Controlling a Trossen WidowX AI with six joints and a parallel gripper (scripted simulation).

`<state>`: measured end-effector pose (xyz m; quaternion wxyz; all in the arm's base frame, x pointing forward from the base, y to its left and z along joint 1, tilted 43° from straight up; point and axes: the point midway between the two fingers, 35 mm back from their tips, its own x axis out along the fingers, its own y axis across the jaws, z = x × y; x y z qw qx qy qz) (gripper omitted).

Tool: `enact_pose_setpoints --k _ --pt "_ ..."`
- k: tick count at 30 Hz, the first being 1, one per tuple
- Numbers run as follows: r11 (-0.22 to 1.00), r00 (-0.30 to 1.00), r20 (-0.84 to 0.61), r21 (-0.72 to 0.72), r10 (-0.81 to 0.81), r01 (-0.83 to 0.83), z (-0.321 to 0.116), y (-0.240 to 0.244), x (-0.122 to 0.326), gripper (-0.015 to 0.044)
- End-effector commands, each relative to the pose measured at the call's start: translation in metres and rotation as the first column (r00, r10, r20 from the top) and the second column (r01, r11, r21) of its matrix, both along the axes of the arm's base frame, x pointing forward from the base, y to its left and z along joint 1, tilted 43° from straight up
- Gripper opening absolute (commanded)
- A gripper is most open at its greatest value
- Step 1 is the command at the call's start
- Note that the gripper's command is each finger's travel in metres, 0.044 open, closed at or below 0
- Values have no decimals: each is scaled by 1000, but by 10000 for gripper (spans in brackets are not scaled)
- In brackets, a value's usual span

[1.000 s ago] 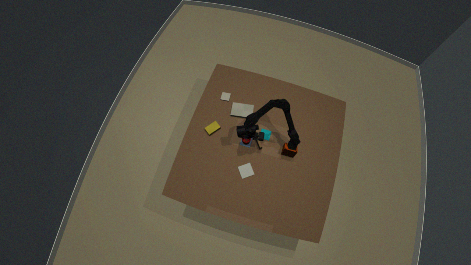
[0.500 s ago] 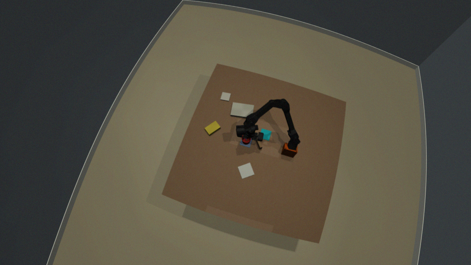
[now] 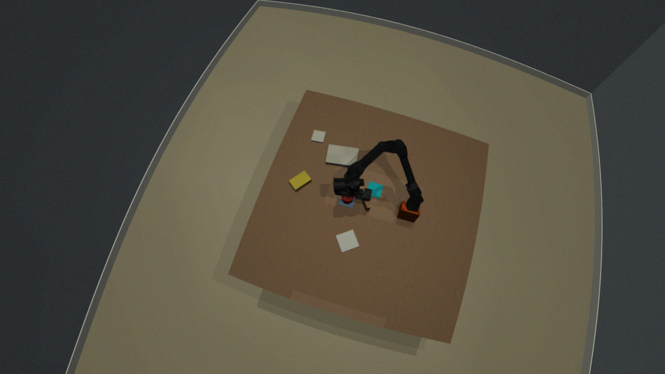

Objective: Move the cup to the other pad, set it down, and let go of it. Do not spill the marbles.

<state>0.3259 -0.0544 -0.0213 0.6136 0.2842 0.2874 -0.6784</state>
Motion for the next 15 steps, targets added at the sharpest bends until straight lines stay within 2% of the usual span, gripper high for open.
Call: enact_pose_setpoints --k 1,15 --pt "1000 1000 -10 -6 5 -5 -6 -5 -3 148" --pt "1000 1000 -10 -9 4 -4 -20 -20 -7 148"
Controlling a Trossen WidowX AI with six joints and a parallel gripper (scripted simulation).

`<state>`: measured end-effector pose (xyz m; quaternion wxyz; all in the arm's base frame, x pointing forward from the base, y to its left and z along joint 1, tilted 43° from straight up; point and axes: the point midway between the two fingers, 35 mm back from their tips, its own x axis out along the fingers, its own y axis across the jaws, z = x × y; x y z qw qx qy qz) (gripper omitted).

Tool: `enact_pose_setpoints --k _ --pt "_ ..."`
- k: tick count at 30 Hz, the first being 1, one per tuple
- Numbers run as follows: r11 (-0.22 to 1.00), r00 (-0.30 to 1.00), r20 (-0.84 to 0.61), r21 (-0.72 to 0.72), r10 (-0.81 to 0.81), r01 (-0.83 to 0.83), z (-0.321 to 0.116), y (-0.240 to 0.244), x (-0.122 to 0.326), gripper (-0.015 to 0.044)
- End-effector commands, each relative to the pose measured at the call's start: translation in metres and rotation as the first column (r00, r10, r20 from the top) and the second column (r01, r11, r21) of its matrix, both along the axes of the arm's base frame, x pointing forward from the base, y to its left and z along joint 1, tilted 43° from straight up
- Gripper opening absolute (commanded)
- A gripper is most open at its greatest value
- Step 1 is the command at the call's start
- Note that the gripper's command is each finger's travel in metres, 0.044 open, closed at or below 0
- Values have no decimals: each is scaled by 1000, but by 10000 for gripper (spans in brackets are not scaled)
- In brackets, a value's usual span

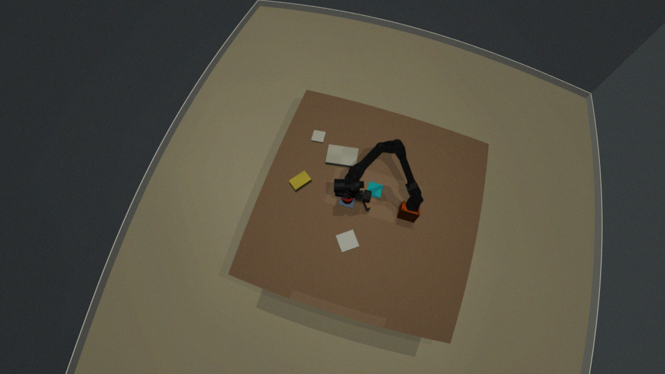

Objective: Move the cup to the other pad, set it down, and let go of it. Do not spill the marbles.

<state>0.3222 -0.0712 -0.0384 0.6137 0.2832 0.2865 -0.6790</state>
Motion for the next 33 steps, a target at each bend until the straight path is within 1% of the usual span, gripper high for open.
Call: enact_pose_setpoints --k 1,4,26,33 --pt "1000 1000 -10 -6 5 -5 -4 -3 -3 148" --pt "1000 1000 -10 -6 5 -5 -4 -3 -3 148" --pt "1000 1000 -2 -1 -1 1 -2 -2 -1 1" --pt "1000 1000 -3 0 0 0 4 5 1 0"
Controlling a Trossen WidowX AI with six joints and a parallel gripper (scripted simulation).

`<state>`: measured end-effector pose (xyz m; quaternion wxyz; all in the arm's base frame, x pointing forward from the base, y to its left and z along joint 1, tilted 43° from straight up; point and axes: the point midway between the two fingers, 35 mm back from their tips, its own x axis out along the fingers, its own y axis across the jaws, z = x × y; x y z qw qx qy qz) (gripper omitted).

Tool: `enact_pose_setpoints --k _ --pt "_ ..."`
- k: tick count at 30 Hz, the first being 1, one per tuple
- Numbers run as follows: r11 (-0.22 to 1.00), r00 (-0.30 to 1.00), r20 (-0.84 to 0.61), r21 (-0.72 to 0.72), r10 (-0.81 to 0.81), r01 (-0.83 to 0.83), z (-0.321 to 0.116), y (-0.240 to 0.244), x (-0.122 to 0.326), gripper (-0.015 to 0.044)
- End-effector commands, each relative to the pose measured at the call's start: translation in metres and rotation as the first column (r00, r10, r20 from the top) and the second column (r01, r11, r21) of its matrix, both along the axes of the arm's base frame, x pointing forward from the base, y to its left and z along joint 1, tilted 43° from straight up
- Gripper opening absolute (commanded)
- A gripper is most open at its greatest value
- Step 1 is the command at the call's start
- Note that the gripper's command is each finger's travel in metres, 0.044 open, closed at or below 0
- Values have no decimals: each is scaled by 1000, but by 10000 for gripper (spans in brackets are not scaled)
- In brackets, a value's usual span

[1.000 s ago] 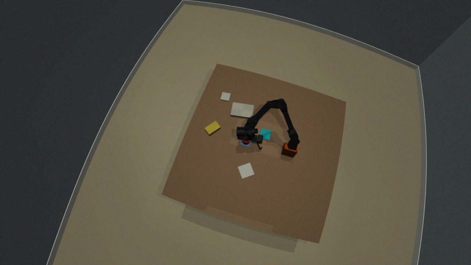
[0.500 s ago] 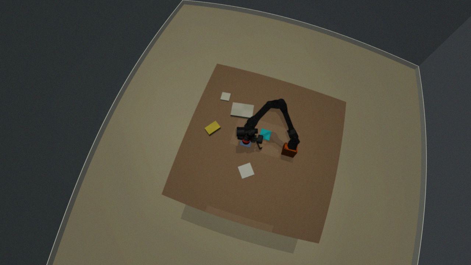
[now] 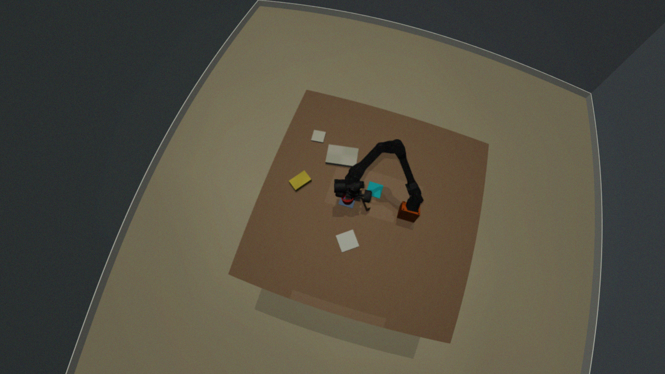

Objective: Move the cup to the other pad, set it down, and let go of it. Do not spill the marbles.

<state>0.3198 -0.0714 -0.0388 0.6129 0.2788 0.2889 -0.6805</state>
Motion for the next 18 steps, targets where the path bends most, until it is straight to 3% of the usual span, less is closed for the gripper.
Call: enact_pose_setpoints --k 1,18 --pt "1000 1000 7 3 0 0 7 8 4 0" --pt "1000 1000 1 0 4 -4 56 55 5 0"
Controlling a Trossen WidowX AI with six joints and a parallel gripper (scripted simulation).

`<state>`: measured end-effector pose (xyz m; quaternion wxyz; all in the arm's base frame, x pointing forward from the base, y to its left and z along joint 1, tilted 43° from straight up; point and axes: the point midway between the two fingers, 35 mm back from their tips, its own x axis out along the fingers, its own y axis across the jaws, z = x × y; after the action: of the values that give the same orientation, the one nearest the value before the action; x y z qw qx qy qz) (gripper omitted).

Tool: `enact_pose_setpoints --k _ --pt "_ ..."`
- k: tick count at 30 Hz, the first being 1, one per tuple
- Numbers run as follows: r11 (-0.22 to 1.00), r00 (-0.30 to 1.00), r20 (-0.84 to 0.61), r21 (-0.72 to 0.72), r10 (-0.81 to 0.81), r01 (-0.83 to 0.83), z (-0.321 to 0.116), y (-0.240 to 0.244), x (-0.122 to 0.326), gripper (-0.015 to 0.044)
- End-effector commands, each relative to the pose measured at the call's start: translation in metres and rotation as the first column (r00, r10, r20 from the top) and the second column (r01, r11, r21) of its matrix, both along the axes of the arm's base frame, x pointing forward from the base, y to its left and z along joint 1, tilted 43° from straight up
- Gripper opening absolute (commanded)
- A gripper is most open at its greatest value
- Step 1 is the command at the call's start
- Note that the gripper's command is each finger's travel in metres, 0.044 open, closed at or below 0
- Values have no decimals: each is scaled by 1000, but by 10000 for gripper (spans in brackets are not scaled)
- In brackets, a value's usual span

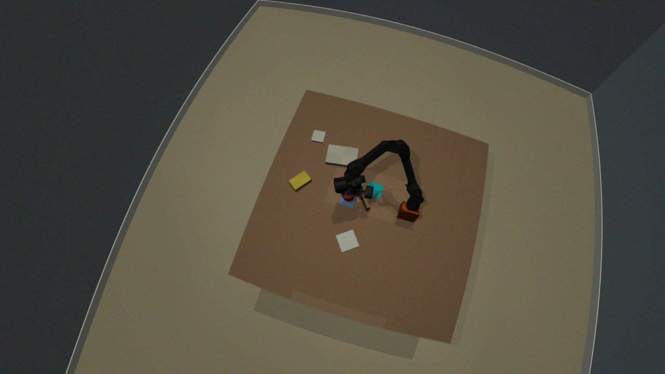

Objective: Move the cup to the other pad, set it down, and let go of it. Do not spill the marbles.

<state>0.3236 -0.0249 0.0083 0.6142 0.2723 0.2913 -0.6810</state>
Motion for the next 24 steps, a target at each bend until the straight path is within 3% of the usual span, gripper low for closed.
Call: enact_pose_setpoints --k 1,24 --pt "1000 1000 12 6 -2 2 10 9 1 0" --pt "1000 1000 6 0 2 -2 9 7 -1 0"
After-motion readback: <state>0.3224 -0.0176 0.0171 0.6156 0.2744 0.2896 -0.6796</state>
